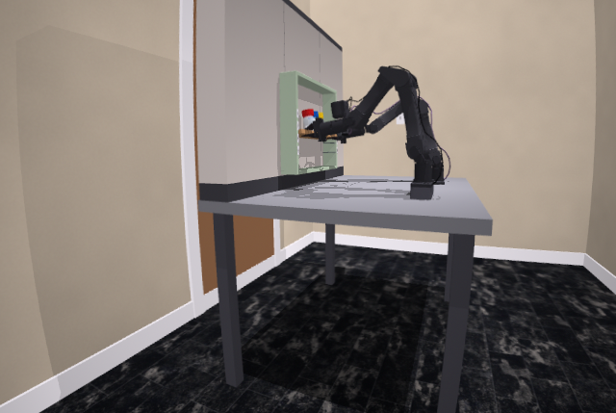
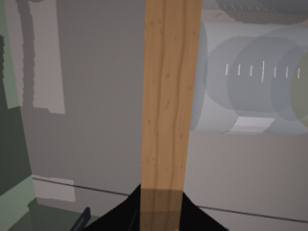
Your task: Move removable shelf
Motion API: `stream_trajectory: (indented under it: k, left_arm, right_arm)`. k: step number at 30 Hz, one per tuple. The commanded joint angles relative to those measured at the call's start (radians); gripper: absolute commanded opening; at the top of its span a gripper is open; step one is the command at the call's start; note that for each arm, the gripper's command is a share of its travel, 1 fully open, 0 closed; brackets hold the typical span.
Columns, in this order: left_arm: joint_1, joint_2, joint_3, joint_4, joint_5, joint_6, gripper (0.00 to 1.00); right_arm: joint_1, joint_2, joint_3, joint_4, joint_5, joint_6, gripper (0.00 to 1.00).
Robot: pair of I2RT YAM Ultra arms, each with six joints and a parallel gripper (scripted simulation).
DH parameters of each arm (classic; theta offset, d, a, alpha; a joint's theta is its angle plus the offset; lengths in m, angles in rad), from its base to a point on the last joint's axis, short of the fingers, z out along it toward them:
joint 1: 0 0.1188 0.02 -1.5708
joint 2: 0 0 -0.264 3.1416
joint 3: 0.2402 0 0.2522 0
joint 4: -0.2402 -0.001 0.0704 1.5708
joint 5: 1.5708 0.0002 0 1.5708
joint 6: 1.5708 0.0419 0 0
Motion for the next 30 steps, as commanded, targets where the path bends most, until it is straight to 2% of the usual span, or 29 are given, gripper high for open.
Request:
stream_trajectory:
  k: [1,30]
  left_arm:
    - [-0.007,-0.063,-0.009,0.099,-0.012,0.025,0.00]
    - [-0.034,-0.167,-0.141,0.125,-0.039,0.025,0.00]
  right_arm:
    - [0.006,-0.067,-0.013,0.097,0.024,-0.031,0.00]
    - [0.034,-0.175,-0.150,0.124,0.054,-0.030,0.00]
